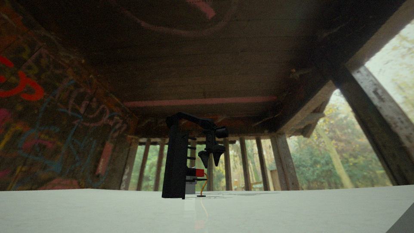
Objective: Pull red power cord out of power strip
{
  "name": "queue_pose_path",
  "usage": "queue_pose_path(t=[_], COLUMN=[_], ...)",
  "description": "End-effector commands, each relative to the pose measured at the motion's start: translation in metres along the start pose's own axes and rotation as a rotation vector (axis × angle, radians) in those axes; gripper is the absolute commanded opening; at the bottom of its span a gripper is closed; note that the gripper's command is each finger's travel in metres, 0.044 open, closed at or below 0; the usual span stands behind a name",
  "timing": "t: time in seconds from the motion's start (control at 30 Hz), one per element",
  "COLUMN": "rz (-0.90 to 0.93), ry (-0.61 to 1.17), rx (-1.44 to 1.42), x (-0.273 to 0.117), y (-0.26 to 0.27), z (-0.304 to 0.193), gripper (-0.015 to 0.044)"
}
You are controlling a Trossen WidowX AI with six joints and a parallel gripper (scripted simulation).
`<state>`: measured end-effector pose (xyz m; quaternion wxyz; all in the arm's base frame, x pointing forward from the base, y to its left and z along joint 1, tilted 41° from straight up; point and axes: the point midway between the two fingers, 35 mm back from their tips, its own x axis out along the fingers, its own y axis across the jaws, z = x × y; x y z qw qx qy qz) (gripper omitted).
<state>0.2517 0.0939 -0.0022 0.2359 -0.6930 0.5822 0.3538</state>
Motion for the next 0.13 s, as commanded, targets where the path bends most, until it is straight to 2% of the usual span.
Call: queue_pose_path(t=[0.0, 0.1], rz=[0.004, 0.004], ry=[-0.003, -0.003], rx=[0.004, 0.004], x=[-0.0001, -0.0001], y=[0.0005, 0.0005], z=[0.0007, 0.0007], gripper=[0.044, 0.044])
